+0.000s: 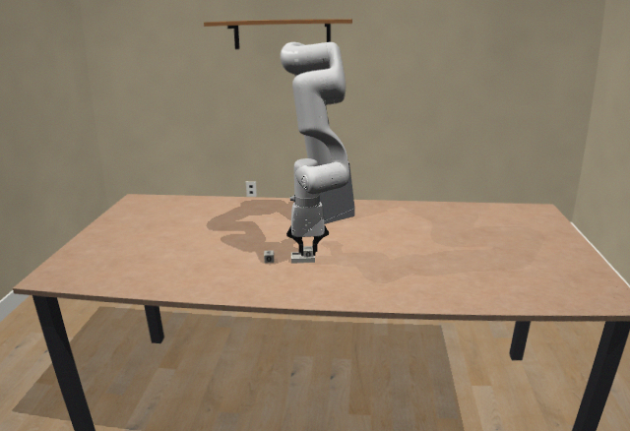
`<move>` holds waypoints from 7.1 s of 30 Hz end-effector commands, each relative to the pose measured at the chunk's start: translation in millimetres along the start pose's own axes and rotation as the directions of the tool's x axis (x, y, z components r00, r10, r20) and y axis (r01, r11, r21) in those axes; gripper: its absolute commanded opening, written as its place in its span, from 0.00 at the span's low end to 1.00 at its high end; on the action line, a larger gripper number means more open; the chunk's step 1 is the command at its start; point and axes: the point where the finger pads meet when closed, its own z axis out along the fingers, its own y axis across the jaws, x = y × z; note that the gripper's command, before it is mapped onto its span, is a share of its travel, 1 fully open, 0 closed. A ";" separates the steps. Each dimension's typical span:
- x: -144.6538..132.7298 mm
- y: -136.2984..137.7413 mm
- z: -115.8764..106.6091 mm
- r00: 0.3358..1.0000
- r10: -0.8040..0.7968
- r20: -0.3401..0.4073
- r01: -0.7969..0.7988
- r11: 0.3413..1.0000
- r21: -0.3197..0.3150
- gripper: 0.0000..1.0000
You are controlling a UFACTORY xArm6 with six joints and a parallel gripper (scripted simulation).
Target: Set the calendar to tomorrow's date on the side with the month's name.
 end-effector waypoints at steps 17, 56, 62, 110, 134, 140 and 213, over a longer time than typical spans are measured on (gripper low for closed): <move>-1.2 -0.1 -0.7 1.000 0.000 0.002 0.000 1.000 0.000 0.27; -1.2 -0.1 -8.7 1.000 0.000 0.002 0.000 1.000 0.000 0.47; -1.1 -0.1 -34.1 1.000 0.000 0.002 0.000 1.000 0.000 0.47; -3.3 -16.1 -87.6 0.977 0.215 0.001 -0.215 0.977 -0.001 1.00; -5.3 -74.1 -77.1 0.571 0.821 -0.001 -0.821 0.571 -0.002 1.00; -4.0 -91.7 -74.1 0.381 0.924 -0.001 -0.924 0.381 -0.002 1.00; 0.5 -124.1 -57.6 -0.004 1.000 0.000 -1.000 -0.004 -0.002 0.47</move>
